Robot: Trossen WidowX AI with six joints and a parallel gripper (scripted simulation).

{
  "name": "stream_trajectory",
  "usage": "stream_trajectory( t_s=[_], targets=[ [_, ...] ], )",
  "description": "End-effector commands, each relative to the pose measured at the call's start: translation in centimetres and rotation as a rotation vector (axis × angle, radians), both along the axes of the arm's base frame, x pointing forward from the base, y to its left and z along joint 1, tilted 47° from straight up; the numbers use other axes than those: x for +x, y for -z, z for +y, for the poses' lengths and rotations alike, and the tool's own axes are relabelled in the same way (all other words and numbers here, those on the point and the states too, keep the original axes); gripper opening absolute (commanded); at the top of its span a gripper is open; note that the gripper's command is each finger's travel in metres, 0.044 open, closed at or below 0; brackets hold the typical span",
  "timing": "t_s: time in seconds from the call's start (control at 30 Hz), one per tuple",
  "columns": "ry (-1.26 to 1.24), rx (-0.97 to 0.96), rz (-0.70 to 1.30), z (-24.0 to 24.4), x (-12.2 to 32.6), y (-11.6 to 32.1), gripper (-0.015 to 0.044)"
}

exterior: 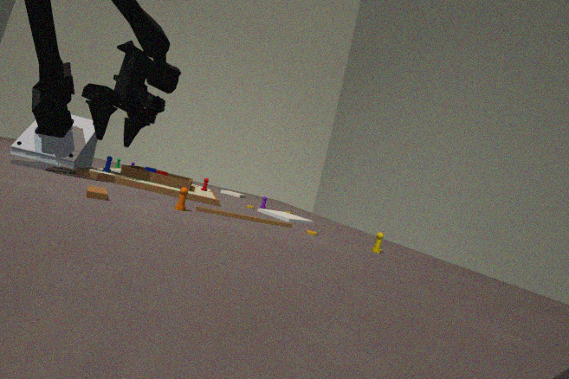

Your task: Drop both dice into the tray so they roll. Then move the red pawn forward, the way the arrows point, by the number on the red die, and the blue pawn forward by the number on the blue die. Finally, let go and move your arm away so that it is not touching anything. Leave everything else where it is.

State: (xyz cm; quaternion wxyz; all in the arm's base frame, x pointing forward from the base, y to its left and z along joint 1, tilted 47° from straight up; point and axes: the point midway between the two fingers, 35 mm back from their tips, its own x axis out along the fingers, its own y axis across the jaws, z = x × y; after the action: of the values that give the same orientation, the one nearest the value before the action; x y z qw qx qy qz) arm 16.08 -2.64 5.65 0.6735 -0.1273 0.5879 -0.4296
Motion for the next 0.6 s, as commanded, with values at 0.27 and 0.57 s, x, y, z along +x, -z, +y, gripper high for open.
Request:
stream_trajectory(
  t_s=[0.27,0.57],
  targets=[
    [-0.286,0.02,0.308,10.3,0.7,-0.5,0.044],
    [-0.271,0.026,0.266,9.7,0.9,-0.5,0.044]
  ],
)
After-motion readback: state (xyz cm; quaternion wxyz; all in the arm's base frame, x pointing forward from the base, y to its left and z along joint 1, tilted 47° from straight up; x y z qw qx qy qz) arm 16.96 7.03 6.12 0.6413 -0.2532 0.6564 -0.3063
